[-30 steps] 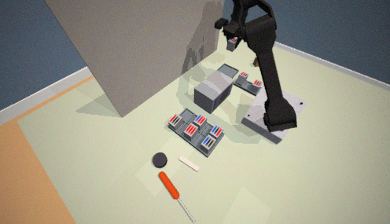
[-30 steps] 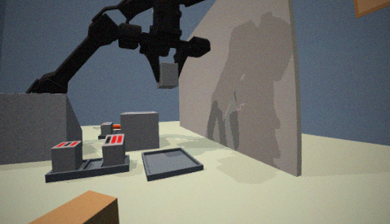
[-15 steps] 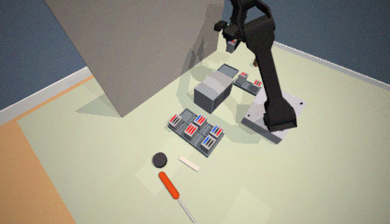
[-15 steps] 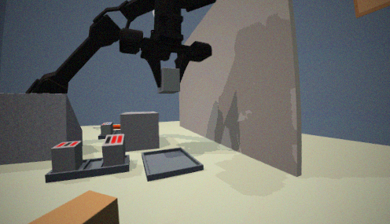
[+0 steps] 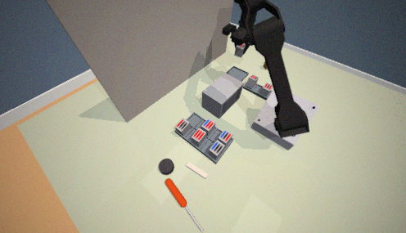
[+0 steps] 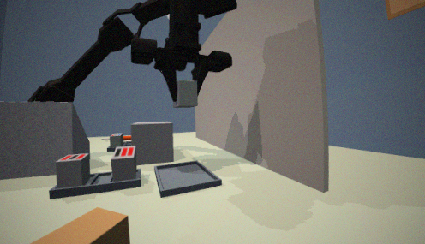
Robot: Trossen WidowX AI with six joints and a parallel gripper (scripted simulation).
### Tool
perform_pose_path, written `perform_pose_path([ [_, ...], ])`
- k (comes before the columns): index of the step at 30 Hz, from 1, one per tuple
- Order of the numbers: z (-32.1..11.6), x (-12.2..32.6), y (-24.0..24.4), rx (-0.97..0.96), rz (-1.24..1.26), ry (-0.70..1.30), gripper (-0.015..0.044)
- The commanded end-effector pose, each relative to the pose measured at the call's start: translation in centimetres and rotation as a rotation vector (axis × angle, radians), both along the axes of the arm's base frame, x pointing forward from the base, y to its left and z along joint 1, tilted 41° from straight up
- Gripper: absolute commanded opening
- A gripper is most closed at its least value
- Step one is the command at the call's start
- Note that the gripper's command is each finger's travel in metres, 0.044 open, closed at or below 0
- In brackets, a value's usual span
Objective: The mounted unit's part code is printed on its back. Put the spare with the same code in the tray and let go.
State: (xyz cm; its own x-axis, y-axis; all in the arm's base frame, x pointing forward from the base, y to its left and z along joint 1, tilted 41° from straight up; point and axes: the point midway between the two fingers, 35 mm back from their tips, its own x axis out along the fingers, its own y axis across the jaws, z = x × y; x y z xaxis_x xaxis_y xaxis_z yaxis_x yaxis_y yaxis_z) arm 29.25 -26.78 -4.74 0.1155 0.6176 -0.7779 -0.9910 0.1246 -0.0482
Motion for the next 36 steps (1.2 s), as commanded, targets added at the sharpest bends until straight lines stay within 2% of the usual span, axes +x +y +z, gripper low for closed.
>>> perform_pose_path([
  [1, -0.3, 0.1, 0.3, 0.006, -0.005, 0.001, 0.0],
  [36, -2.5, 0.6, 1.8, 0.006, -0.006, 0.001, 0.0],
])
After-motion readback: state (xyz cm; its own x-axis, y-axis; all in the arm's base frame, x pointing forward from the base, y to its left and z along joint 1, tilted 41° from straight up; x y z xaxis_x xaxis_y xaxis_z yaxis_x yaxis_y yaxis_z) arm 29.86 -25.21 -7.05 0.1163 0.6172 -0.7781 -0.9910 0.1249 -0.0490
